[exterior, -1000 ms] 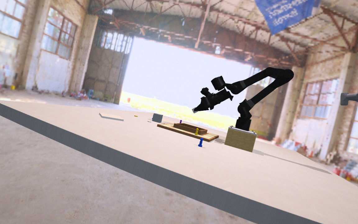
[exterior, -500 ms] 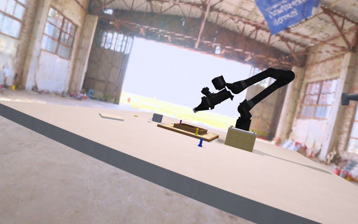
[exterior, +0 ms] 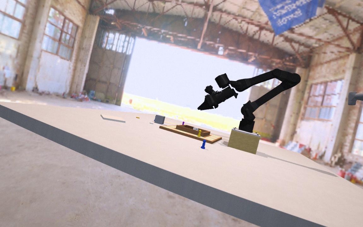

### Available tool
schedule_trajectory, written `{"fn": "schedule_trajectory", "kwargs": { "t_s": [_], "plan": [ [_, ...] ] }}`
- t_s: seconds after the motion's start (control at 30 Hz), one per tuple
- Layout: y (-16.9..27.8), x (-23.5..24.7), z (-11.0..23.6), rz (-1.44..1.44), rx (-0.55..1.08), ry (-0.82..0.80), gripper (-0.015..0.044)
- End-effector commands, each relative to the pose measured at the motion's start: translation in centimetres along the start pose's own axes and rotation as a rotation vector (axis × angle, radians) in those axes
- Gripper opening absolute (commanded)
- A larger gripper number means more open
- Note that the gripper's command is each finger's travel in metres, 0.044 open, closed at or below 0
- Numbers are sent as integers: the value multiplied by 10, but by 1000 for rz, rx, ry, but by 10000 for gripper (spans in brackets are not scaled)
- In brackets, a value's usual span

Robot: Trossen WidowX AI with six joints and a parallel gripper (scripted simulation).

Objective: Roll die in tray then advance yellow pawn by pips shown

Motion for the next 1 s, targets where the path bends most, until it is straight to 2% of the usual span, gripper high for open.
{"fn": "schedule_trajectory", "kwargs": {
  "t_s": [0.0,0.07,0.17,0.7,0.77,0.8,0.83,0.97],
  "plan": [
    [-17,0,15,-6,-25,4,394],
    [-17,0,15,-6,-25,4,440],
    [-21,0,11,-6,43,5,440],
    [-41,0,-53,-7,792,16,440],
    [-41,0,-57,-7,822,16,440],
    [-40,0,-47,-15,726,13,440],
    [-40,0,-47,-15,726,13,440],
    [-28,31,-48,14,752,-9,335]
  ]
}}
Point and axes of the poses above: the point midway between the two fingers, 35 mm back from their tips, its own z axis back along the fingers, its own x axis across the jaws, y = z × x, the point moved 6 cm from there along z, back along the fingers, and after that the axes turned 1 degree about -z, right-handed, at the moved point
